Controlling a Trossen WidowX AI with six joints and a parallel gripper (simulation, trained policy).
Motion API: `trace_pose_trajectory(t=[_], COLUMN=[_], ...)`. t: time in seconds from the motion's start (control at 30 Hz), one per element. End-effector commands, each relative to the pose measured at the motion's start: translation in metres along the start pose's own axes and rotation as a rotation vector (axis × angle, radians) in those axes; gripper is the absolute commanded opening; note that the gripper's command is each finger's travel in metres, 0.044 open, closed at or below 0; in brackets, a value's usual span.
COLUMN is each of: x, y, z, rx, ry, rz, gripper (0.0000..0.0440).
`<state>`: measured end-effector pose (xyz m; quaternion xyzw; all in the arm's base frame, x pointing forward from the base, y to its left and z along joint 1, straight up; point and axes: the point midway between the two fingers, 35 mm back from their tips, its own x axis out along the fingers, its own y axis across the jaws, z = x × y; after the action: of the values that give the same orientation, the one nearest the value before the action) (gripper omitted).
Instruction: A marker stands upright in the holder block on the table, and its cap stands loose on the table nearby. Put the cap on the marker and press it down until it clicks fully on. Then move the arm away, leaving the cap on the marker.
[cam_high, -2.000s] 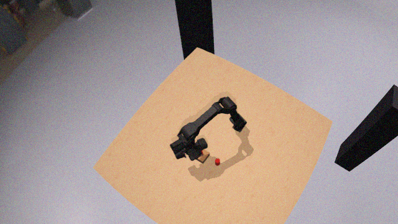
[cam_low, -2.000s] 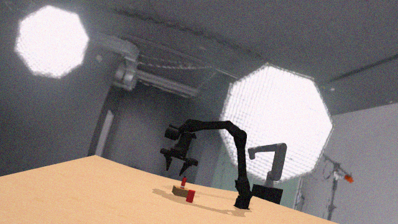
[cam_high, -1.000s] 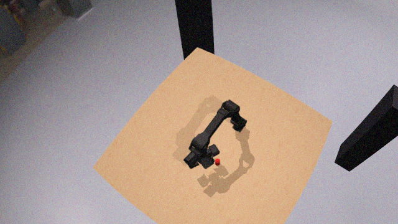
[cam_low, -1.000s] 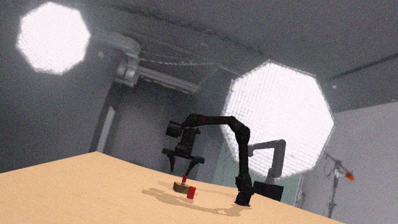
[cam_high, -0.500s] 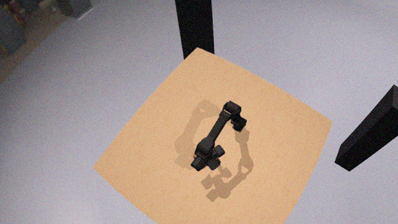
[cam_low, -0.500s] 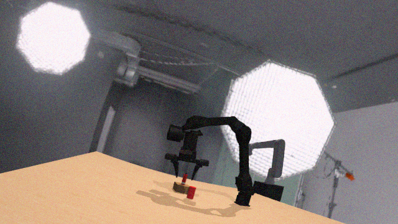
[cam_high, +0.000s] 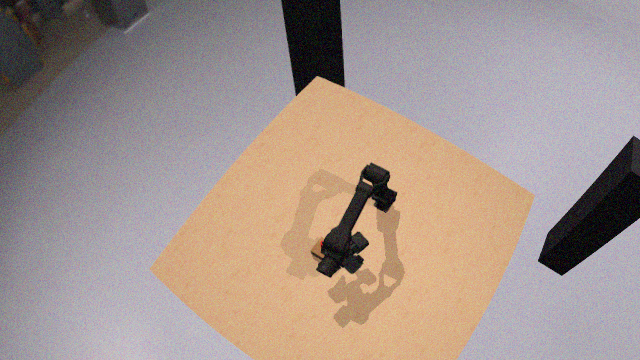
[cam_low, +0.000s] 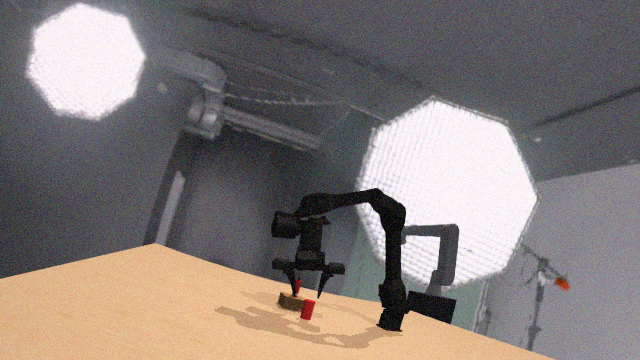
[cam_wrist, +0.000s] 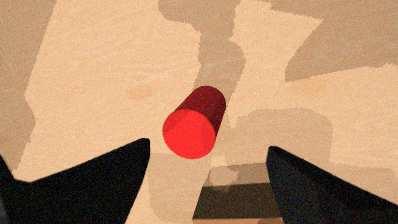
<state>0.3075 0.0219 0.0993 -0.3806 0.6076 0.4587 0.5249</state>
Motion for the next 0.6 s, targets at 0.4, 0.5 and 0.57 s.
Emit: trace_pose_trajectory(t=[0.4, 0.5, 0.57], x=[0.035, 0.039, 0.041], y=[0.012, 0.012, 0.012], z=[0.005, 0.005, 0.004], rx=[-0.095, -0.110, -0.120], ry=[0.021, 0.030, 0.036], rz=[0.051, 0.045, 0.040], gripper=[0.0266, 0.0254, 0.0240])
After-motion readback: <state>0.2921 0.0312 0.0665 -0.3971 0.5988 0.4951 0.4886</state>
